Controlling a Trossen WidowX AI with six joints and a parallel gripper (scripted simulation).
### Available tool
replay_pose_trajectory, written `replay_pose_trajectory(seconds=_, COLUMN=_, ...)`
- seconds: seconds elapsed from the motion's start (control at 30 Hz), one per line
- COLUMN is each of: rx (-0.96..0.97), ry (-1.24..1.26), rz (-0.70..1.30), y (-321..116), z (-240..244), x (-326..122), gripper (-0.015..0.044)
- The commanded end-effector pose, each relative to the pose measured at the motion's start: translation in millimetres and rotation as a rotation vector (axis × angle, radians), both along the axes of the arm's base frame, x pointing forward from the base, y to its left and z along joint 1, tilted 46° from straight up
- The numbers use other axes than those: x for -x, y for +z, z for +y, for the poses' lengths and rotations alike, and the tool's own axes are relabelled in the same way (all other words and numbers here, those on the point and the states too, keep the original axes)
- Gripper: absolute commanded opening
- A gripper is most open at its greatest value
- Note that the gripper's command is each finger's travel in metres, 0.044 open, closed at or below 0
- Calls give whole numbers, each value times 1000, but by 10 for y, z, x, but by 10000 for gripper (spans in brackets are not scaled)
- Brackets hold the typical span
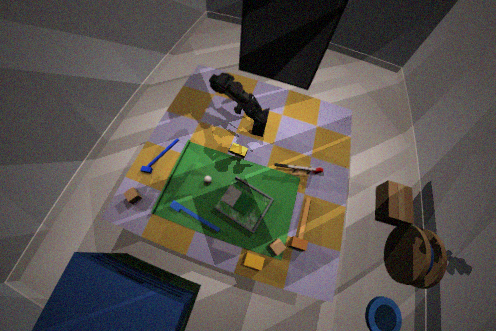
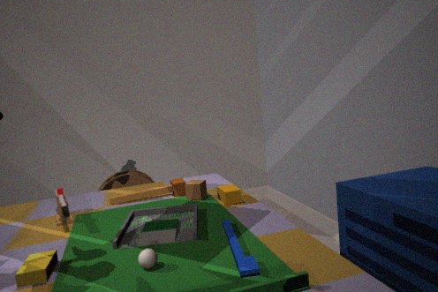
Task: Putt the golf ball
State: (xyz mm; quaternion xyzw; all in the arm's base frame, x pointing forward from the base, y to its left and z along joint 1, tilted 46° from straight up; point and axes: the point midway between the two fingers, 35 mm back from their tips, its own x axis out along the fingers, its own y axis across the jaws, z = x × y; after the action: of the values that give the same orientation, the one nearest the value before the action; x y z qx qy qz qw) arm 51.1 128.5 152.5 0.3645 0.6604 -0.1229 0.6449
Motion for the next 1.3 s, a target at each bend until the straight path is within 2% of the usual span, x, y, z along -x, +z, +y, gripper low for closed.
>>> replay_pose_trajectory(seconds=0.0, rx=5, ry=10, rz=-5, y=-3, z=9, x=-10, gripper=426)
replay_pose_trajectory(seconds=0.03, rx=21, ry=41, rz=-19, y=-12, z=34, x=-41, gripper=440)
replay_pose_trajectory(seconds=0.3, rx=279, ry=566, rz=-168, y=-290, z=399, x=-558, gripper=440)
replay_pose_trajectory(seconds=0.6, rx=510, ry=1190, rz=-189, y=-905, z=698, x=-1060, gripper=440)
replay_pose_trajectory(seconds=0.9, rx=655, ry=1901, rz=-46, y=-1720, z=720, x=-1506, gripper=440)
replay_pose_trajectory(seconds=1.27, rx=583, ry=2582, rz=232, y=-2661, z=468, x=-1658, gripper=440)
